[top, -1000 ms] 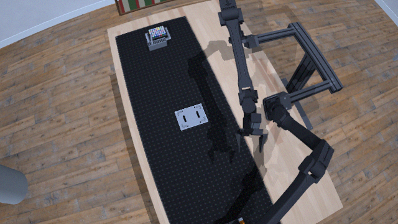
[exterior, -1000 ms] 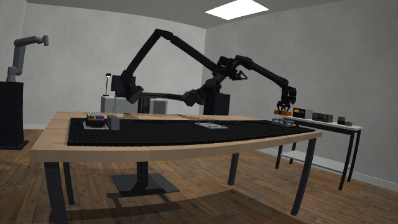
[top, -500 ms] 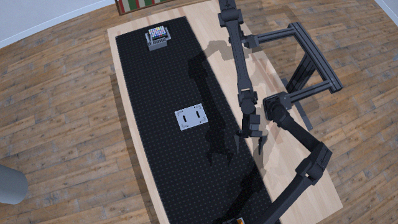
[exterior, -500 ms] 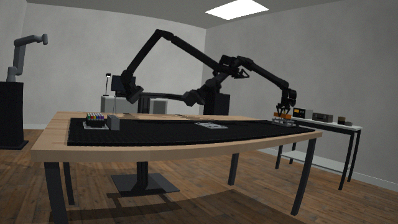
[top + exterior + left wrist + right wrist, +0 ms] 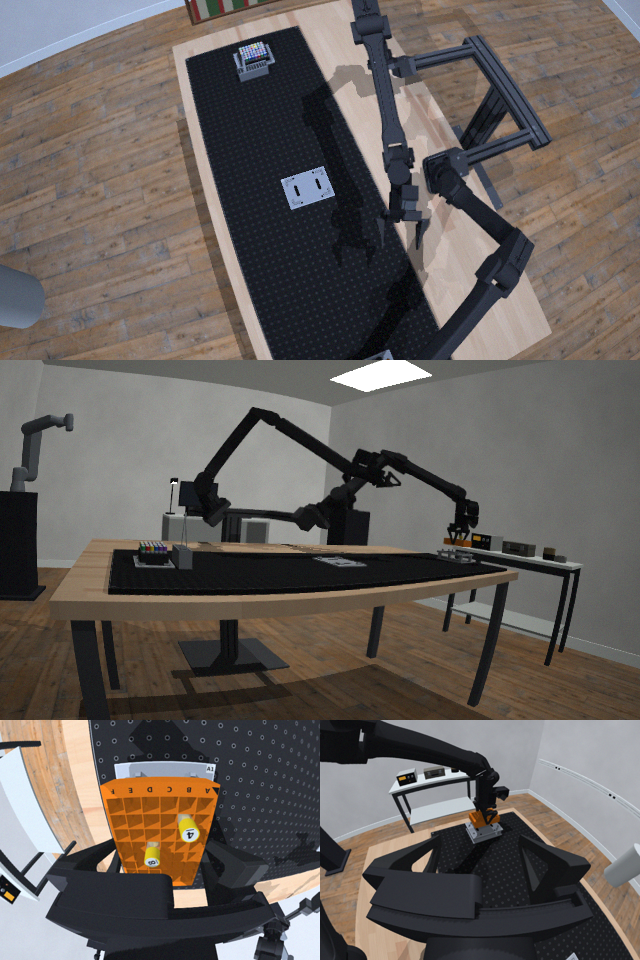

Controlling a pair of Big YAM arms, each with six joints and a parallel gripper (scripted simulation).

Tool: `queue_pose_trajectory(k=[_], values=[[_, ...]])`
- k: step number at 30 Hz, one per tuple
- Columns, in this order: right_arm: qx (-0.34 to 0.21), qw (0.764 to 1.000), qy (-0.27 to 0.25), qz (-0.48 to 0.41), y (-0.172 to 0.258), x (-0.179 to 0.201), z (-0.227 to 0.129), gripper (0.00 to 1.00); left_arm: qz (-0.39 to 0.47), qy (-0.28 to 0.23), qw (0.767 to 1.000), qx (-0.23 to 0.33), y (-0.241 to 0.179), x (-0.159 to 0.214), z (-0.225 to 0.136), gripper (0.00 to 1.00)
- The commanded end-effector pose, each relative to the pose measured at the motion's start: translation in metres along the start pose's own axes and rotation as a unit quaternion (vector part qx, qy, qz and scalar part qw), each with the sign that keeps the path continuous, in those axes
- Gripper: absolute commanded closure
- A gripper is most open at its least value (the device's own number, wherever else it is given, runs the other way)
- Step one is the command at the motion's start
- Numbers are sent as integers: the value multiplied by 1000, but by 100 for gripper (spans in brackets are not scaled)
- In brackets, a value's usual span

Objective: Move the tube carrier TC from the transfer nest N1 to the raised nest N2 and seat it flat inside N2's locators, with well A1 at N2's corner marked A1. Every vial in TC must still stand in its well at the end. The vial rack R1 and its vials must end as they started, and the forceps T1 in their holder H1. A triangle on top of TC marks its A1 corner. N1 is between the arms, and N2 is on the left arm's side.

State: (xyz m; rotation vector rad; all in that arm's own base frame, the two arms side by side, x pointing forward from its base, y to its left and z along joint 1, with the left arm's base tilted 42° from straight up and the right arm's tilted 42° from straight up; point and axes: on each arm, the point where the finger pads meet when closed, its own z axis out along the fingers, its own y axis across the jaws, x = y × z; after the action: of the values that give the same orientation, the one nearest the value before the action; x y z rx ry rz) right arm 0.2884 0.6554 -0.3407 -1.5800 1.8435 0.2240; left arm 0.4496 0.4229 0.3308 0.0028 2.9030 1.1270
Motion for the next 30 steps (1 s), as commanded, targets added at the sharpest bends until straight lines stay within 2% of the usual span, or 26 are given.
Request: queue_pose_trajectory(k=[1, 9, 21, 30], values=[[15, 999, -31, 15, -22, -39, 9, 0, -3, -12, 1000, -14, 21, -4, 1, 16], [15, 999, -31, 15, -22, -39, 9, 0, -14, -25, 999, -22, 24, -7, -14, 16], [15, 999, -31, 15, -22, -39, 9, 0, -14, -25, 999, -22, 24, -7, -13, 16], [15, 999, -31, 15, -22, -39, 9, 0, 12, -2, 1000, -2, -4, -4, 22, 16]])
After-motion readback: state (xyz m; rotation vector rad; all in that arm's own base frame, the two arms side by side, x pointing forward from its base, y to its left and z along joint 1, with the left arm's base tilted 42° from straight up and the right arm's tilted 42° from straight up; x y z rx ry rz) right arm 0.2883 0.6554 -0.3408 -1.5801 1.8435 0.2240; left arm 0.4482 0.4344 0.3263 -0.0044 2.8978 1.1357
